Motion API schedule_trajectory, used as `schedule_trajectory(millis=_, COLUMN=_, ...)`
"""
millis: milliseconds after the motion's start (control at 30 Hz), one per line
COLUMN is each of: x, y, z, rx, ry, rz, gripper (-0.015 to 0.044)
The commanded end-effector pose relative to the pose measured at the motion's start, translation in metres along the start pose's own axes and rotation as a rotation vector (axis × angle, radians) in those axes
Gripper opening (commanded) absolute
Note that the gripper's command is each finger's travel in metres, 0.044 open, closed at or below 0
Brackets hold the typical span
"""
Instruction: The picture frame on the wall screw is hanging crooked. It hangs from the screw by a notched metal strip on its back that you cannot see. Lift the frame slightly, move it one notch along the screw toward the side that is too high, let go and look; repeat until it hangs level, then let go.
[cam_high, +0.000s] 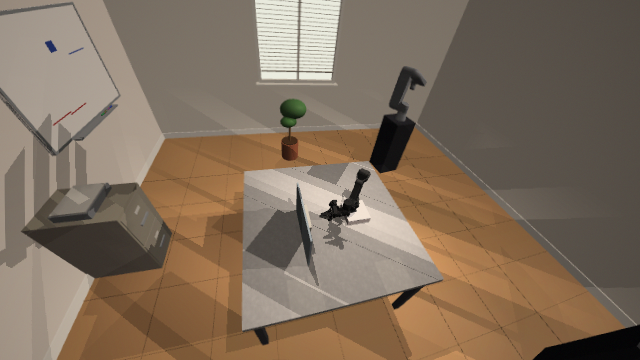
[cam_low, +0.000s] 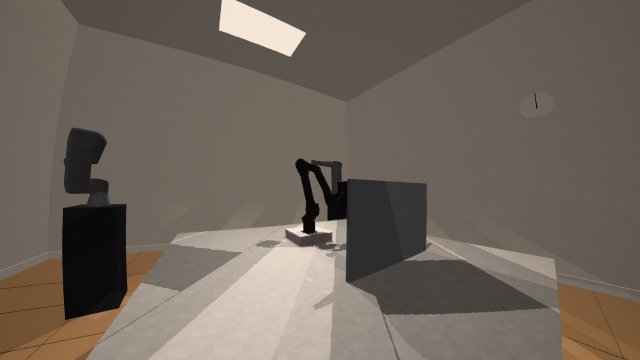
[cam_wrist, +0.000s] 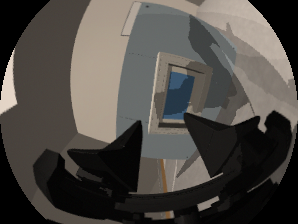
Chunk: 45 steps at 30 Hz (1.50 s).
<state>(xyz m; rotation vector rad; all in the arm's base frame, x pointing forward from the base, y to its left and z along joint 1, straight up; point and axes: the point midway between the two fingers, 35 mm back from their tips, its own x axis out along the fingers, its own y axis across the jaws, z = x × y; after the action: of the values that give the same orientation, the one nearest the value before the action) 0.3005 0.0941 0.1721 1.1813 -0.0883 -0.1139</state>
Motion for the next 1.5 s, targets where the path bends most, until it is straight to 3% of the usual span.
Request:
schedule_trajectory(millis=0, x=-0.009, y=-0.004, z=0.003, rx=-0.057, ry=-0.008, rz=-0.007, gripper=0.026)
schedule_trajectory(millis=67, x=-0.008, y=0.002, z=0.0, rx=-0.018, ry=-0.001, rz=-0.003, gripper=0.026)
schedule_trajectory(millis=467, x=-0.096, y=0.032, z=0.017, rx=-0.056, ry=-0.005, rz=-0.014, gripper=0.026)
schedule_trajectory(millis=1467, x=-0.097, y=0.032, z=0.018, rx=-0.057, ry=-0.005, rz=-0.014, gripper=0.026)
